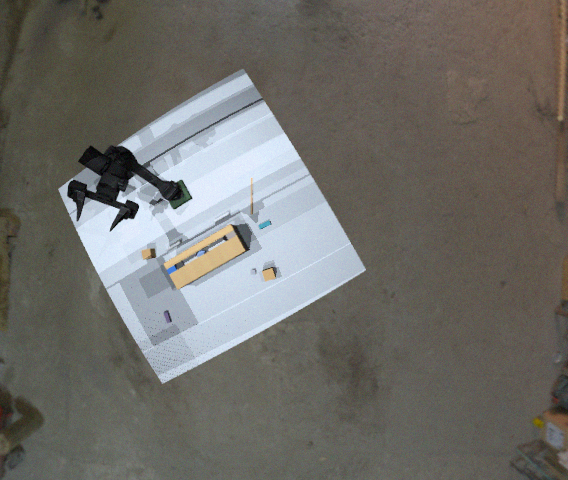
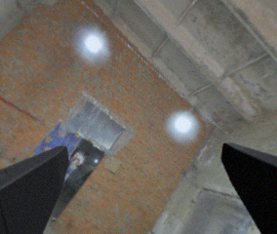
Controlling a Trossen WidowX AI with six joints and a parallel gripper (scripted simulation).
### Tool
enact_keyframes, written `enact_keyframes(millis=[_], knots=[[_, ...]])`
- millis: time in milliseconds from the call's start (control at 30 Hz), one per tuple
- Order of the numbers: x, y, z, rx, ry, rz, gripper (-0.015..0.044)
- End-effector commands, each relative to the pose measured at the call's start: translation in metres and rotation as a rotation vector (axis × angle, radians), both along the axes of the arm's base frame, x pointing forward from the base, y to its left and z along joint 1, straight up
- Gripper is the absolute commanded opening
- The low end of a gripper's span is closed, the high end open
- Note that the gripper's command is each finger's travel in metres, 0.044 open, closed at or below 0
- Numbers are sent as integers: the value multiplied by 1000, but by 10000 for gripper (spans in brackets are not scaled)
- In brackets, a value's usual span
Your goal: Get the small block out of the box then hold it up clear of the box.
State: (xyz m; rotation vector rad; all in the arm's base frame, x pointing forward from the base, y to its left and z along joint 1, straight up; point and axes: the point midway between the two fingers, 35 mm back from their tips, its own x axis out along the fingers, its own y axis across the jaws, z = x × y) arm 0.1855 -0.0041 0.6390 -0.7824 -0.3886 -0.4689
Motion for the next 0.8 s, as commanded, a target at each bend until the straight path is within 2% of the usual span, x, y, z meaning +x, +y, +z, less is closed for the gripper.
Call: enact_keyframes(millis=[0,367,567,767], knots=[[36,17,-24,-78,117,-3,400],[114,63,-105,-287,471,51,400],[155,94,-191,-469,795,114,400],[171,112,-286,-645,1152,192,400]])
